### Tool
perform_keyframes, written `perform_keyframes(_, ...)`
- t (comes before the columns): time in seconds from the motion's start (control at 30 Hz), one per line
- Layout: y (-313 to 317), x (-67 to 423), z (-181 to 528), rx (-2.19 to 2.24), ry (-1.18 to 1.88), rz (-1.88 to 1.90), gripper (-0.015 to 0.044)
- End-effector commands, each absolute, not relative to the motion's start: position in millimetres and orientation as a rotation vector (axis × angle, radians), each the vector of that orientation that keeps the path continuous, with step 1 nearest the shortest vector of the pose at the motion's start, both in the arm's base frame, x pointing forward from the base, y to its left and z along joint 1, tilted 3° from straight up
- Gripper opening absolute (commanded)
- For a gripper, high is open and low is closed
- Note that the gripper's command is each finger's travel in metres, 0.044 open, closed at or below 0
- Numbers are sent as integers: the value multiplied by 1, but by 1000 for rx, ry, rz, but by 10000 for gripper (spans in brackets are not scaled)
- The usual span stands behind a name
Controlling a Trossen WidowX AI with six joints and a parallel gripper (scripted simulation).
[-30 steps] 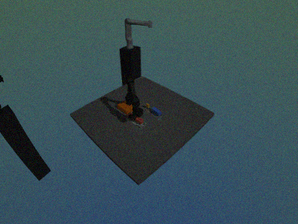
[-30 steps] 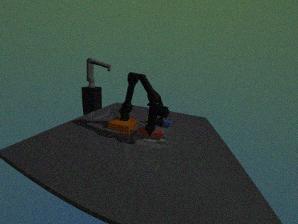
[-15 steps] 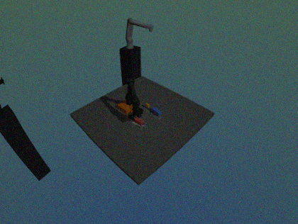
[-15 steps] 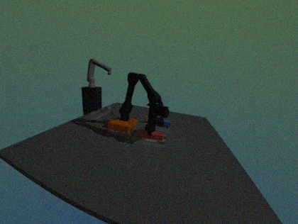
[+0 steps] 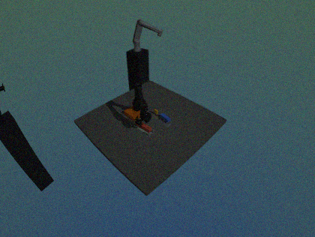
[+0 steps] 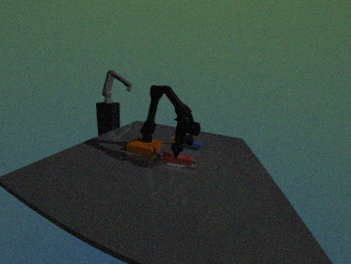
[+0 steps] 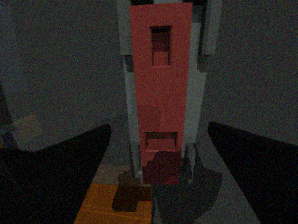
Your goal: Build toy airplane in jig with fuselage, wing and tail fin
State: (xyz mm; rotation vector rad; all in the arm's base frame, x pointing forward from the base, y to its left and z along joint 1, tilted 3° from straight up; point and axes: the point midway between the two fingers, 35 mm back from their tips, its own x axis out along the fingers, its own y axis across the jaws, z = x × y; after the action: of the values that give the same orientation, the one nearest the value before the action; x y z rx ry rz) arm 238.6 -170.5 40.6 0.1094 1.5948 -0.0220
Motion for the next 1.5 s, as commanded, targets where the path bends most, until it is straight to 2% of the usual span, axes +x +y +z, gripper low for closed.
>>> perform_keyframes(0.0,-175,242,100,87,1565,-38,440)
perform_keyframes(0.1,-174,239,122,86,1566,-37,440)
perform_keyframes(0.63,-171,253,118,246,1558,-197,440)
perform_keyframes(0.93,-53,329,116,251,1552,-191,440)
perform_keyframes(1.17,61,348,113,260,1553,-181,440)
perform_keyframes(1.47,74,349,95,261,1553,-180,440)
